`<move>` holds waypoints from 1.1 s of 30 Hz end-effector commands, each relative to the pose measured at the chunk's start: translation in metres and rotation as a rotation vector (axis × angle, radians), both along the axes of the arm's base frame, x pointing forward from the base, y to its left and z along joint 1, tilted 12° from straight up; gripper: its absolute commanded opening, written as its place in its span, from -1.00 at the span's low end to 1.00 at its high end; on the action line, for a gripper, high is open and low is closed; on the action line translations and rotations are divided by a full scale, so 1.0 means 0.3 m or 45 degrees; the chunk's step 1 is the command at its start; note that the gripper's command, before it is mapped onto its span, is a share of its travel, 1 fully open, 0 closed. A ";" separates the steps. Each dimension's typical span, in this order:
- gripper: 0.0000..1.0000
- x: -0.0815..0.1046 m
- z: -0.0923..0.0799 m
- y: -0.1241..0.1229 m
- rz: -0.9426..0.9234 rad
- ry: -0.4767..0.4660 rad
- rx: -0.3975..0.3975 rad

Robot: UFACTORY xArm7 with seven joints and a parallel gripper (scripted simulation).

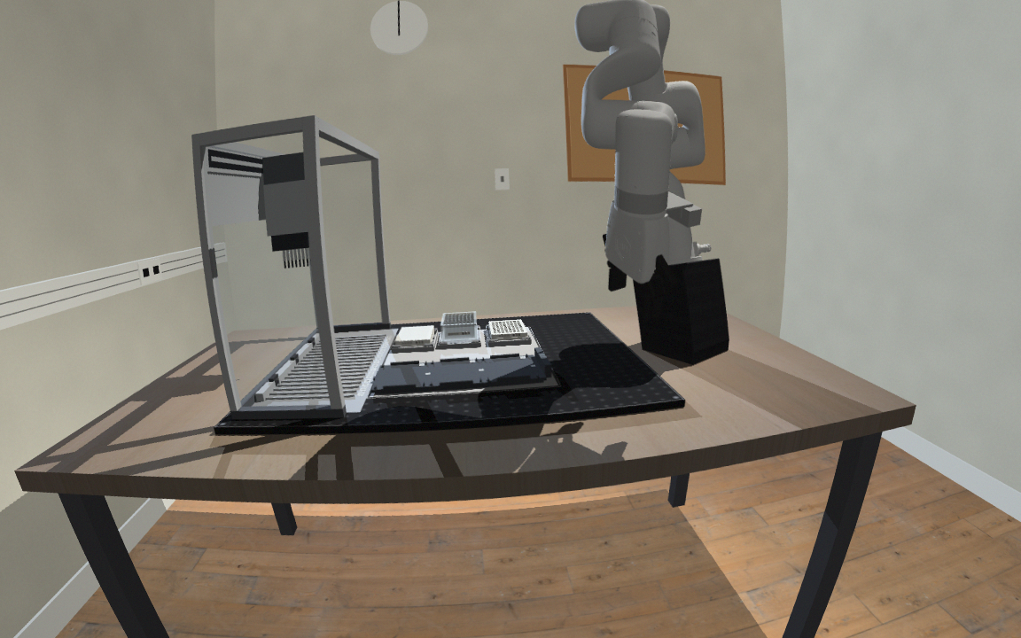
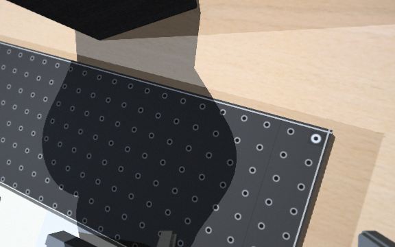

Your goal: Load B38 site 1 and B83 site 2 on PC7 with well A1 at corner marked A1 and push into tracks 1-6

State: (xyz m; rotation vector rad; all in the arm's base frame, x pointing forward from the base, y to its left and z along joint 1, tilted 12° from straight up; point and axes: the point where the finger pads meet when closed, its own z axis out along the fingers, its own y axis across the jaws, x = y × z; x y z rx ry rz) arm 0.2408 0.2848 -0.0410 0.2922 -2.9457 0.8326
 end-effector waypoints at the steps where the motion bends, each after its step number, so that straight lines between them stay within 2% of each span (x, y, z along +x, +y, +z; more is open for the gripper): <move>1: 1.00 0.056 0.010 -0.016 -0.073 -0.025 0.030; 4: 1.00 0.100 0.017 -0.039 -0.189 -0.062 0.065; 10: 1.00 0.145 0.024 -0.063 -0.202 -0.066 0.069; 14: 1.00 0.201 0.034 -0.099 -0.357 -0.119 0.112; 17: 1.00 0.242 0.042 -0.127 -0.370 -0.123 0.115; 24: 1.00 0.286 0.051 -0.161 -0.487 -0.165 0.145; 28: 1.00 0.337 0.062 -0.202 -0.539 -0.183 0.158; 30: 1.00 0.344 0.063 -0.207 -0.539 -0.183 0.158; 33: 1.00 0.379 0.072 -0.242 -0.656 -0.227 0.186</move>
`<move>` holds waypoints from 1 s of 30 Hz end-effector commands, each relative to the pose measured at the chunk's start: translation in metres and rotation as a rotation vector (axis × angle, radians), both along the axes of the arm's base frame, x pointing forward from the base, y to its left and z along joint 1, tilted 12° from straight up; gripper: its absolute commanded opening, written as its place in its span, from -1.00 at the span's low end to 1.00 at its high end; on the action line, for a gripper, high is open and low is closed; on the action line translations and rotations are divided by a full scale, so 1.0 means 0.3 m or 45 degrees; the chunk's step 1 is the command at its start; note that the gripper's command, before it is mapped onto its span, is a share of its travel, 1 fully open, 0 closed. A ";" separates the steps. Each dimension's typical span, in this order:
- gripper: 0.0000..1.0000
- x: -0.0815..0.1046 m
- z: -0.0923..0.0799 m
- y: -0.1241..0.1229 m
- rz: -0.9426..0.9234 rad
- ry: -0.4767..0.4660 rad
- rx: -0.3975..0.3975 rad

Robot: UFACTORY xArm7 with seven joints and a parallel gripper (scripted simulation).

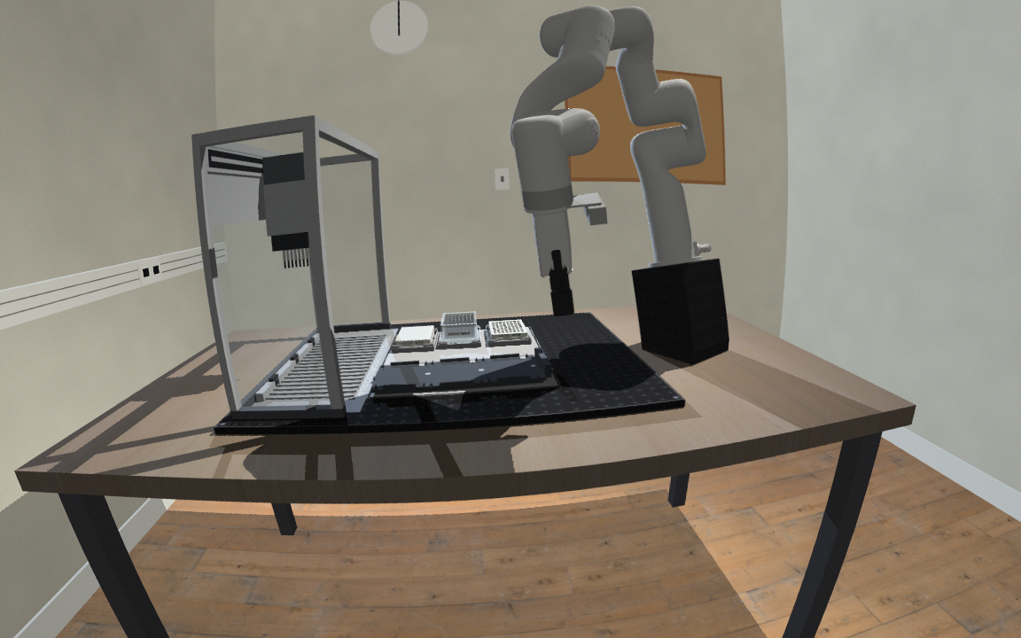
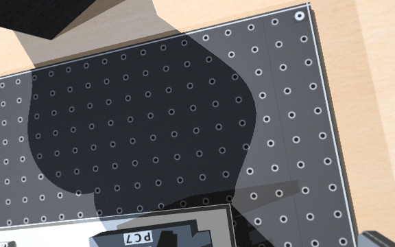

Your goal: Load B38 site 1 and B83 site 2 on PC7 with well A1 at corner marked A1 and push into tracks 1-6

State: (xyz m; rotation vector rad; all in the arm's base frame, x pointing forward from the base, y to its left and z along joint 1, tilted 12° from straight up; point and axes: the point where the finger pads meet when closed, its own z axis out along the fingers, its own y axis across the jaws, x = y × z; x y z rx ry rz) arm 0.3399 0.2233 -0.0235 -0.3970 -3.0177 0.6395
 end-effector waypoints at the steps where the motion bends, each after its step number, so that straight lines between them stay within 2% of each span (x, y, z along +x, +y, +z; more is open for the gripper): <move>1: 1.00 0.061 0.016 -0.048 -0.151 -0.057 0.039; 5: 1.00 0.105 0.027 -0.091 -0.165 -0.062 0.042; 8: 1.00 0.105 0.027 -0.091 -0.165 -0.062 0.042; 12: 1.00 0.148 0.039 -0.142 -0.322 -0.120 0.074; 16: 1.00 0.189 0.051 -0.191 -0.336 -0.125 0.077; 18: 1.00 0.189 0.051 -0.191 -0.336 -0.125 0.077; 23: 1.00 0.236 0.066 -0.259 -0.507 -0.191 0.108; 30: 1.00 0.265 0.076 -0.302 -0.507 -0.191 0.108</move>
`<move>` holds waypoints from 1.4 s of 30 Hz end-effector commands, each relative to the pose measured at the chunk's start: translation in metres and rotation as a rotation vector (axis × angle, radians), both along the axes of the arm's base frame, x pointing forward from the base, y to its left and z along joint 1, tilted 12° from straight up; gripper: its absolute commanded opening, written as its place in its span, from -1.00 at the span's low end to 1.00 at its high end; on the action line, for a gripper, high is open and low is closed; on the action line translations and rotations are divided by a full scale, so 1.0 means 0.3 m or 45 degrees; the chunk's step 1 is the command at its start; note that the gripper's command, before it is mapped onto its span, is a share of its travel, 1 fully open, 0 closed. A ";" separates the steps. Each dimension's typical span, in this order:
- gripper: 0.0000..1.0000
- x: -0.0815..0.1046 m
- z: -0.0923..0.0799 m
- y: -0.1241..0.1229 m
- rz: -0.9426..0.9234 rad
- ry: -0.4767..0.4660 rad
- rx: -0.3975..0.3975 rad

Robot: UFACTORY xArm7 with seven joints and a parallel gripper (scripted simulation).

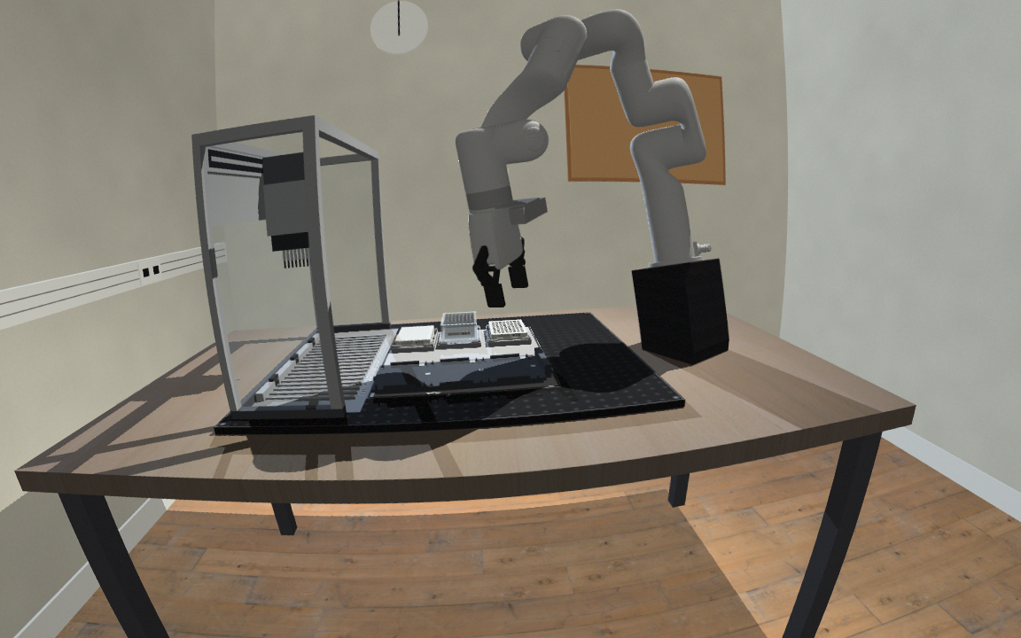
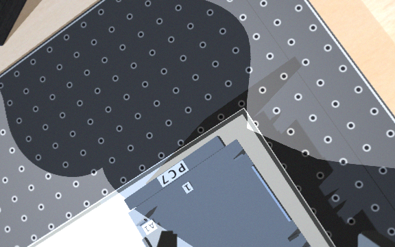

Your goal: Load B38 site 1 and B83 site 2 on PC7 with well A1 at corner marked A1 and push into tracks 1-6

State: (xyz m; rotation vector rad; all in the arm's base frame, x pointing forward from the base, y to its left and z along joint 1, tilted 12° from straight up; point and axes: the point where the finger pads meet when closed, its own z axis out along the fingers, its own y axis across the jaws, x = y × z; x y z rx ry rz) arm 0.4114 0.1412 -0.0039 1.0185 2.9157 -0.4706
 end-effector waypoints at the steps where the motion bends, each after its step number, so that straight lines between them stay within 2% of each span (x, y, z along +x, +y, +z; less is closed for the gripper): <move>1: 1.00 0.035 0.014 -0.042 -0.051 -0.024 0.012; 4: 1.00 0.059 0.024 -0.085 -0.169 -0.069 0.030; 8: 1.00 0.090 0.037 -0.143 -0.184 -0.075 0.032; 12: 1.00 0.093 0.038 -0.148 -0.184 -0.075 0.032; 16: 1.00 0.119 0.051 -0.208 -0.341 -0.137 0.053; 20: 1.00 0.145 0.065 -0.268 -0.357 -0.143 0.055; 23: 1.00 0.148 0.066 -0.277 -0.357 -0.143 0.055; 27: 1.00 0.168 0.080 -0.339 -0.513 -0.206 0.072; 36: 1.00 0.191 0.097 -0.413 -0.529 -0.212 0.074; 42: 1.00 0.211 0.118 -0.509 -0.701 -0.283 0.089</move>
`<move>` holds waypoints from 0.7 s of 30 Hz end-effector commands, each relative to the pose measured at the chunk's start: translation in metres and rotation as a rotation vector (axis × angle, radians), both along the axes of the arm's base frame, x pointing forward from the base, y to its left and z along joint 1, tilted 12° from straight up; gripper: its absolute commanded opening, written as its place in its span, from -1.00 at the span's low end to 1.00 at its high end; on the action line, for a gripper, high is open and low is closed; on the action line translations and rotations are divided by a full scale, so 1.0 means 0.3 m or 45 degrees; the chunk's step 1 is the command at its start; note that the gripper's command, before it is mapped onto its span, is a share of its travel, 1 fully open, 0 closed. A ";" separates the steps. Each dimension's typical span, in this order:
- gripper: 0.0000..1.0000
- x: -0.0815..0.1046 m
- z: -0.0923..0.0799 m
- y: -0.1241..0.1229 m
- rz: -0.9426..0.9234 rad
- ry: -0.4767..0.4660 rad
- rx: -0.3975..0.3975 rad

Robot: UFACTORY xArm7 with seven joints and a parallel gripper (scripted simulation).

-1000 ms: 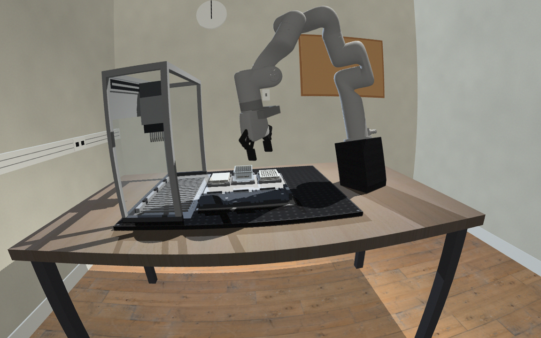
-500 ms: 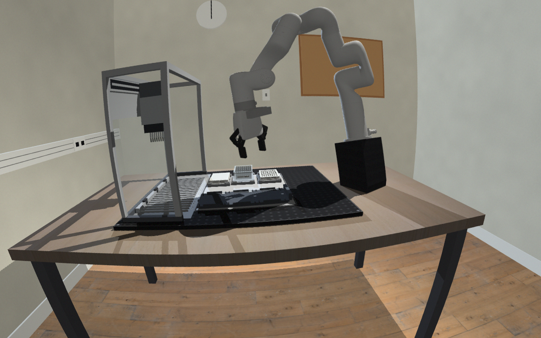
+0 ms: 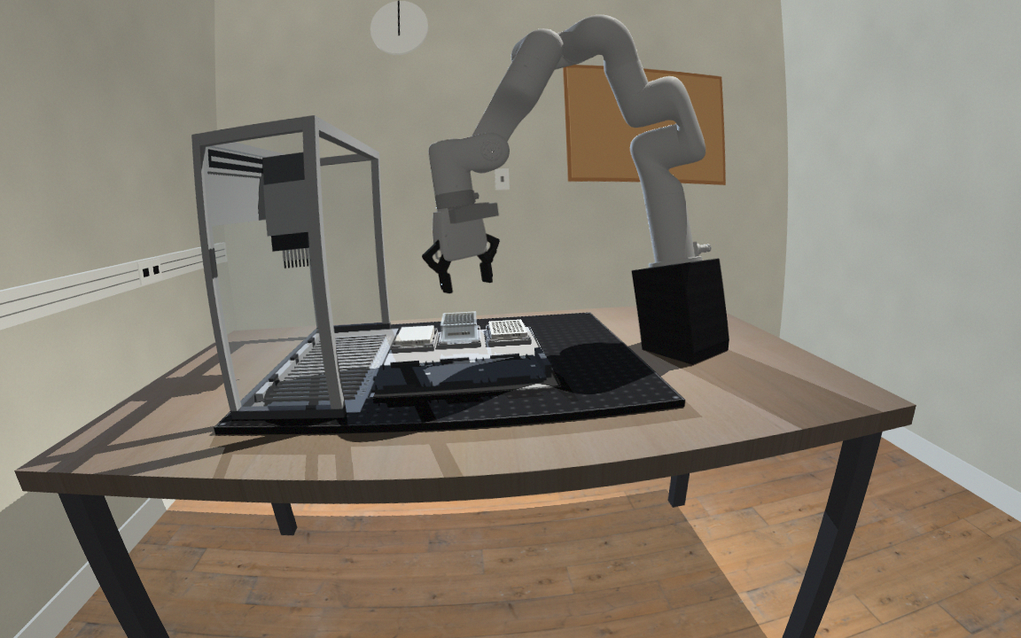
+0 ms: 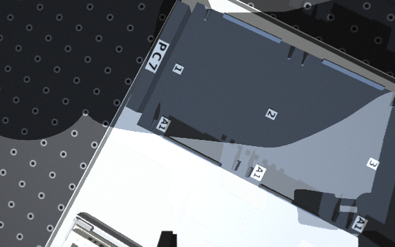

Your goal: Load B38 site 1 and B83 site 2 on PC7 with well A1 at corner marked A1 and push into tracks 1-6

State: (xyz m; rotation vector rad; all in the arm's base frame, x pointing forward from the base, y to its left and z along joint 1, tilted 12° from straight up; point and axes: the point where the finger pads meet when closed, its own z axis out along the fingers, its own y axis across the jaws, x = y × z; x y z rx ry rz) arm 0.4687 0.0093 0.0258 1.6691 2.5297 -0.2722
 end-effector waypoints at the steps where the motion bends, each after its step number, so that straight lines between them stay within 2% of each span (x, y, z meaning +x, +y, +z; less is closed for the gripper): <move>1: 1.00 0.023 0.023 -0.085 -0.100 -0.045 0.010; 4: 1.00 0.027 0.027 -0.101 -0.100 -0.045 0.010; 9: 1.00 0.037 0.045 -0.181 -0.257 -0.108 0.019; 14: 1.00 0.046 0.063 -0.262 -0.273 -0.115 0.020; 21: 1.00 0.046 0.075 -0.313 -0.390 -0.163 0.025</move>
